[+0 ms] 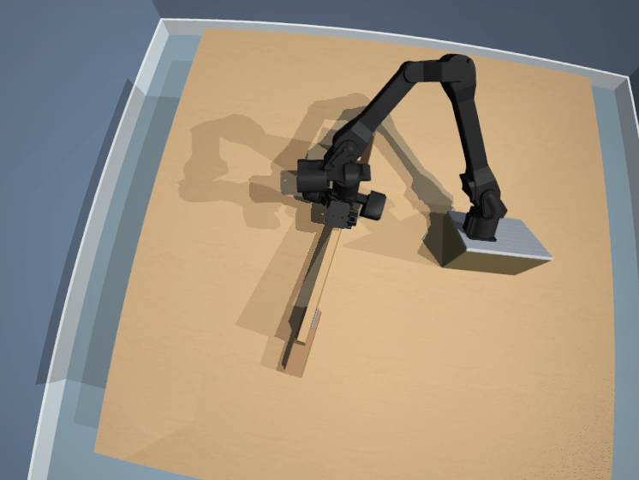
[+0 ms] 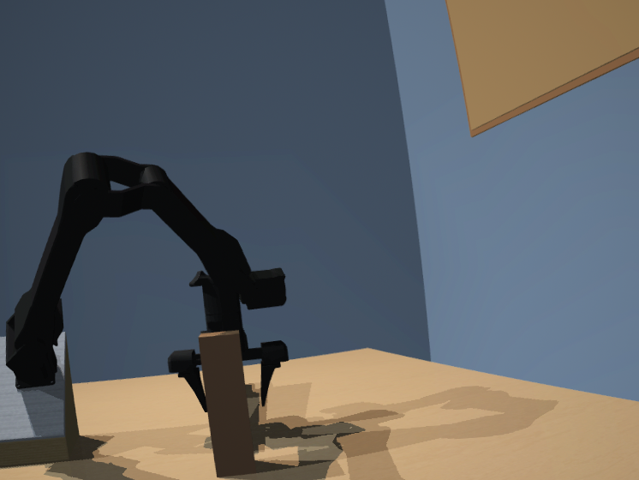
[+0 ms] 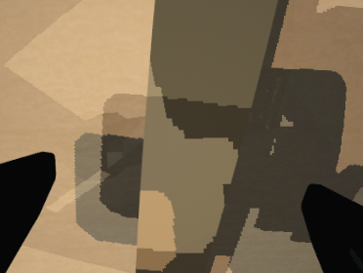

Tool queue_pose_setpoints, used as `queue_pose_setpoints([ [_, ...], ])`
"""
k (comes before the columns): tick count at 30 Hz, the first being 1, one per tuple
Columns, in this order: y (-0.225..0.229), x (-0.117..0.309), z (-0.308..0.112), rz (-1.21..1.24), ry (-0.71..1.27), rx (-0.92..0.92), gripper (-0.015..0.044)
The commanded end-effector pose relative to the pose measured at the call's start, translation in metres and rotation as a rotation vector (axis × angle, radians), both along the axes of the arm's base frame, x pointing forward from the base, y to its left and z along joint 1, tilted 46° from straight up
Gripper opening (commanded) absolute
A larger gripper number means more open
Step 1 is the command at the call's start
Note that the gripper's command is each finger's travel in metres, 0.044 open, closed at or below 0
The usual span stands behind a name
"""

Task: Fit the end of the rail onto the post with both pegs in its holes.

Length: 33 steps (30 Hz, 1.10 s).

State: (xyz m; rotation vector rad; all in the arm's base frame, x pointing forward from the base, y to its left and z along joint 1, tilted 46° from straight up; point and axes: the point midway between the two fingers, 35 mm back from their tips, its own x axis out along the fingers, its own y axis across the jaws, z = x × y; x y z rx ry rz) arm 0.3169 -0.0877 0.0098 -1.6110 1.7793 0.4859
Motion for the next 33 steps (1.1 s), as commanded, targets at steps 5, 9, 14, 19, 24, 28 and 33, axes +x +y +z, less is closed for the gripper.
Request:
queue_pose_setpoints([
  [5,-0.0097,-0.0025,-0.0108,0.004,0.014,-0.007,0.0440],
  [9,-0.0126,-0.0030,-0.0132,0.004,0.014,-0.007,0.0440],
  [14,-0.0126,-0.0030,-0.0132,0.004,0.014,-0.007,0.0309],
  [19,-0.0126,-0.0030,-0.0132,0.004,0.014,-0.007,0.0177],
  [24,-0.0126,-0.0030,-0.0132,0.004,0.014,-0.007,0.0046],
  [28,-0.0126,-0.0030,-0.0132,0.004,0.014,-0.007,0.0020],
  [33,-0.0126,-0.0030,-0.0132,0.004,0.014,-0.007,0.0000],
])
